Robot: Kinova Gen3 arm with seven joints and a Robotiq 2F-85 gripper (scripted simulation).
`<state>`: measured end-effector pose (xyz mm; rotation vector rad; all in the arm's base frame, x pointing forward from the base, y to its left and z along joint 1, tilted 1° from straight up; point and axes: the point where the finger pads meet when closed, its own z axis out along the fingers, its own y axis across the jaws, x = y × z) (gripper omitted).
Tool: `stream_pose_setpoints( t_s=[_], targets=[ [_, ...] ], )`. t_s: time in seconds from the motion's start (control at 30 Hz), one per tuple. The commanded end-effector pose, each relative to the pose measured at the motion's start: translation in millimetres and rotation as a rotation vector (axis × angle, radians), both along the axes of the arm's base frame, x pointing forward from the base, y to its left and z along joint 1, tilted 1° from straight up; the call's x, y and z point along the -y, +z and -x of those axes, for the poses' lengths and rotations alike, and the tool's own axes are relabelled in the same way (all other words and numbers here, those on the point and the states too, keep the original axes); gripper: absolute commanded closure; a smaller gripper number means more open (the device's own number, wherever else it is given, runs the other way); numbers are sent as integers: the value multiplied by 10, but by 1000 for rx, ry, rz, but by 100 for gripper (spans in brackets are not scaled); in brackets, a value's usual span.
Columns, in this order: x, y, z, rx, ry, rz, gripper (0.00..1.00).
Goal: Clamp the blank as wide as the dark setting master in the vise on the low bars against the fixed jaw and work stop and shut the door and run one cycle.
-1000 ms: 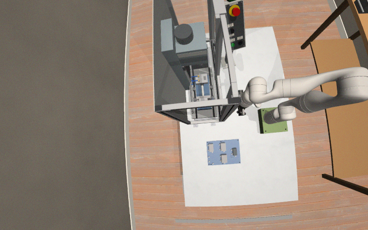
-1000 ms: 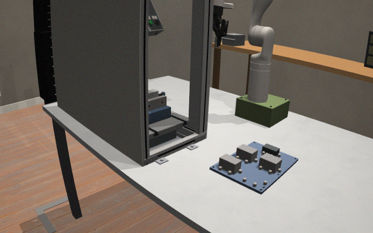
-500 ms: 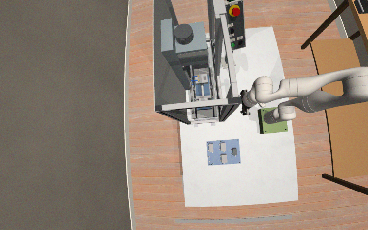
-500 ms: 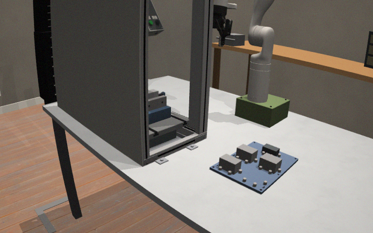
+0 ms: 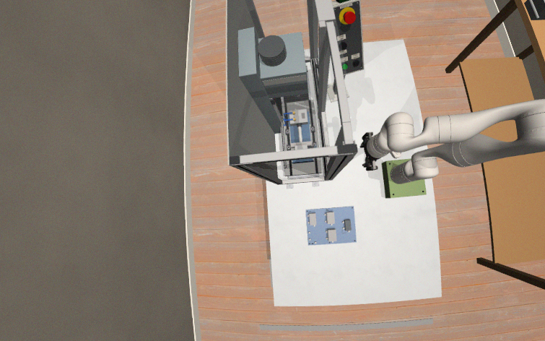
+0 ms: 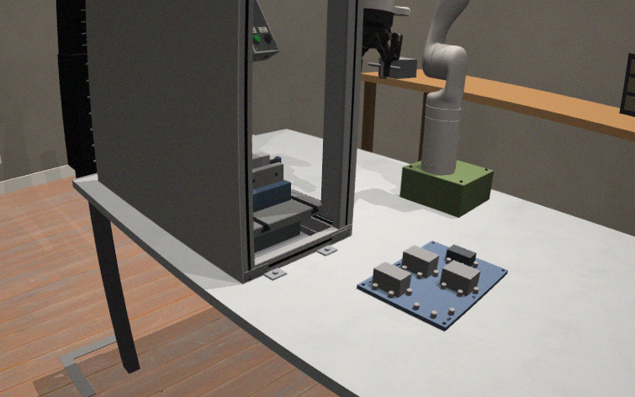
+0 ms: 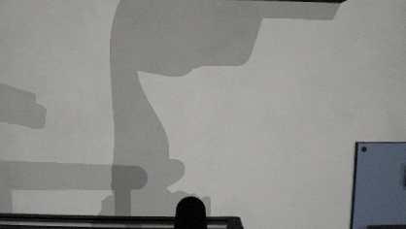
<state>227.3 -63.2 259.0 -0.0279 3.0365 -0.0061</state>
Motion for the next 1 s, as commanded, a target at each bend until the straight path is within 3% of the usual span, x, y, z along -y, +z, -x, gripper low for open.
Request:
stream_pose_setpoints(
  t_s=[0.0,0.17,0.57,0.73,0.97],
  targets=[
    [13,-3,32,-5,-4,5,20],
    [24,-4,242,-5,-4,5,20],
    [24,-4,242,-5,-4,5,20],
    [9,604,219,-110,0,8,20],
    [9,604,219,-110,0,8,20]
  ],
)
